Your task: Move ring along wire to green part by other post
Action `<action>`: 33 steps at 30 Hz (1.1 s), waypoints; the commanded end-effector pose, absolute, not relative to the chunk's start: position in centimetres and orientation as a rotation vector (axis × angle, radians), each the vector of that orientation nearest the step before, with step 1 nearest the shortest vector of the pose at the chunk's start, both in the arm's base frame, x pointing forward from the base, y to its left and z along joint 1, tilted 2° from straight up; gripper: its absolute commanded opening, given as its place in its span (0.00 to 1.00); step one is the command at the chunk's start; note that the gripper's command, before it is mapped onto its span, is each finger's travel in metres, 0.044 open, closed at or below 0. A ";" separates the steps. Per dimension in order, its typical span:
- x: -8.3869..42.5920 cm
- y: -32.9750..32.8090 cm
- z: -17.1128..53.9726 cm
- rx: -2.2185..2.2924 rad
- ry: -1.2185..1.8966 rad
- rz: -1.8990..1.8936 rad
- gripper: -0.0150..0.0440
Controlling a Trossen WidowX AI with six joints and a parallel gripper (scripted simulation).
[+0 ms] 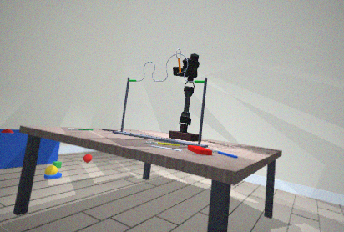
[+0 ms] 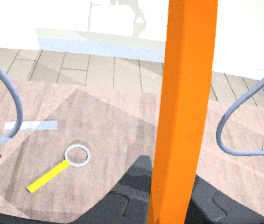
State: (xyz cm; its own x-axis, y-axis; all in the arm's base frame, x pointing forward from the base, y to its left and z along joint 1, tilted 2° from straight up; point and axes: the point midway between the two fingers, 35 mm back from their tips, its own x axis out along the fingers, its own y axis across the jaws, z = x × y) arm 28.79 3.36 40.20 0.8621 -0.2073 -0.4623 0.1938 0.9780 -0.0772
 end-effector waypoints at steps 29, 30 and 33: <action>28.7 1.9 40.4 -0.434 0.470 -0.310 0.00; 28.7 1.9 40.5 -0.446 0.469 -0.312 0.00; 28.7 1.8 40.5 -0.484 0.467 -0.321 0.00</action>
State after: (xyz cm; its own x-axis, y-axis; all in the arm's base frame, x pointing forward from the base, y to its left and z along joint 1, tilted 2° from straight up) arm 28.71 1.89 40.53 0.8486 -0.3840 -0.3639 0.1862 0.8607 -0.4739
